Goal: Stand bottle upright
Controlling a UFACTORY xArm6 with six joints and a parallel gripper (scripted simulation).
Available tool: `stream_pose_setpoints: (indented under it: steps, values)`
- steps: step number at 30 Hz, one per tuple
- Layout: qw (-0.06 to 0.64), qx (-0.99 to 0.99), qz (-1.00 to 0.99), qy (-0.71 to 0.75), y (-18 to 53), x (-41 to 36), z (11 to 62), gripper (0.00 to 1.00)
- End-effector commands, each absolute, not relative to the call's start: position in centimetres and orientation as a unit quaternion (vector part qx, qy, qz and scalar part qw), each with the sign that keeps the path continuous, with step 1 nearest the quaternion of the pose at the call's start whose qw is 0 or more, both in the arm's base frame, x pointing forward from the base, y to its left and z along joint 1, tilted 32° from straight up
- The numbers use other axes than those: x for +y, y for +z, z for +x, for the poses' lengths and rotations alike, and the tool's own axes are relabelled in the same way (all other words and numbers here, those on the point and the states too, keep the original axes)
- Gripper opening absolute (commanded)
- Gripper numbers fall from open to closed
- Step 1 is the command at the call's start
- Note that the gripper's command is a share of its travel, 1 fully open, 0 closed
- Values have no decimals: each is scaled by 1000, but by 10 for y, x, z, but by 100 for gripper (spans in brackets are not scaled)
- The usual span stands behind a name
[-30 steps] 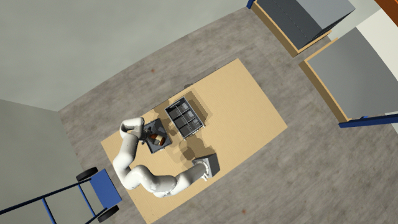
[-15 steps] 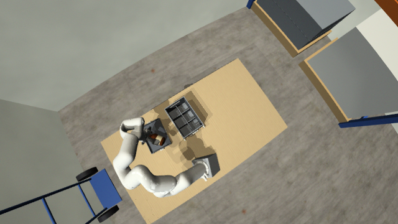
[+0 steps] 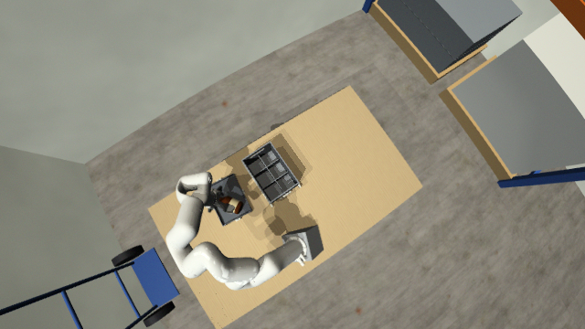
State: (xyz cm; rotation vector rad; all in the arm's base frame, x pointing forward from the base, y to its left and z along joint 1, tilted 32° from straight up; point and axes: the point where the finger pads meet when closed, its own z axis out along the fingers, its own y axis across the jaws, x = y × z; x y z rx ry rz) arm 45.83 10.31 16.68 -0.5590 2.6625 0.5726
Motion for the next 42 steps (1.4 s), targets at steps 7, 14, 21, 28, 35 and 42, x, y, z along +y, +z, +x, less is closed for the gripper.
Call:
stream_pose_setpoints:
  steps: [7, 14, 21, 28, 35, 42]
  values:
    - [181, 942, -198, 202, 168, 103, 459, 65]
    - [181, 942, -198, 202, 168, 103, 459, 65]
    - [181, 942, -198, 202, 167, 103, 459, 65]
    - [181, 942, -198, 202, 165, 105, 460, 65]
    - [181, 942, -198, 202, 161, 107, 461, 65]
    - [181, 942, -198, 202, 154, 110, 463, 65]
